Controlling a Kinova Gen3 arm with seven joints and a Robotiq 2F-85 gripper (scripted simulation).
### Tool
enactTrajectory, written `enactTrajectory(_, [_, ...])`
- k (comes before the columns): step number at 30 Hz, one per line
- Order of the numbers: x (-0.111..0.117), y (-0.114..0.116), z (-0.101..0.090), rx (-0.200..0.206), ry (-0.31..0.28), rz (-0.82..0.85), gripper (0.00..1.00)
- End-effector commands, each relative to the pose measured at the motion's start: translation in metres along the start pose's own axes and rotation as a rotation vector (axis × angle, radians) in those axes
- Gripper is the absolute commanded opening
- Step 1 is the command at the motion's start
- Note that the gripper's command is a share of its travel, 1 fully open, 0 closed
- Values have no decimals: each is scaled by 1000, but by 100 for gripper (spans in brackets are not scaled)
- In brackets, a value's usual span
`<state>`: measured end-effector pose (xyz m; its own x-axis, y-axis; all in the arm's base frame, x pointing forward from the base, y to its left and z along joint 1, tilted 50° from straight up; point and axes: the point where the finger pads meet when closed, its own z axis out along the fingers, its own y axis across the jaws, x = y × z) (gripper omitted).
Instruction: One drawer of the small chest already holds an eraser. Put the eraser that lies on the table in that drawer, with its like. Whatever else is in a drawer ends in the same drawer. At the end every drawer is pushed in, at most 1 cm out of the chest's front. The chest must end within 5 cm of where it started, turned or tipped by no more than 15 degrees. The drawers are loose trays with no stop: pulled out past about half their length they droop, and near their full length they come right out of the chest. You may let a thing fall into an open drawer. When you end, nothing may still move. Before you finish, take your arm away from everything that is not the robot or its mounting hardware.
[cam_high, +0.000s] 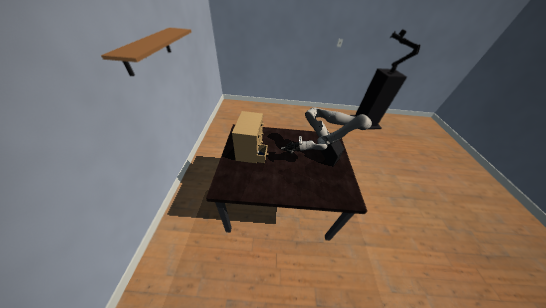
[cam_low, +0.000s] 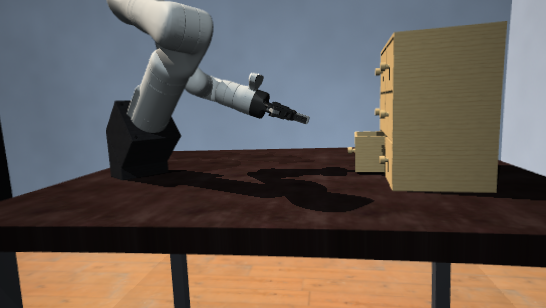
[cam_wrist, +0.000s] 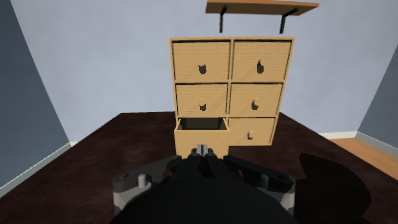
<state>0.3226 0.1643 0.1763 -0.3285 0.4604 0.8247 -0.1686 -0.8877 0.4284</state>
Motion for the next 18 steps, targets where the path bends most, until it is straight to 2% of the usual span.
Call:
enactTrajectory(1, [-1,0,2,-2,2,-1,0])
enactTrajectory(18, [-12,0,19,-3,3,-1,0])
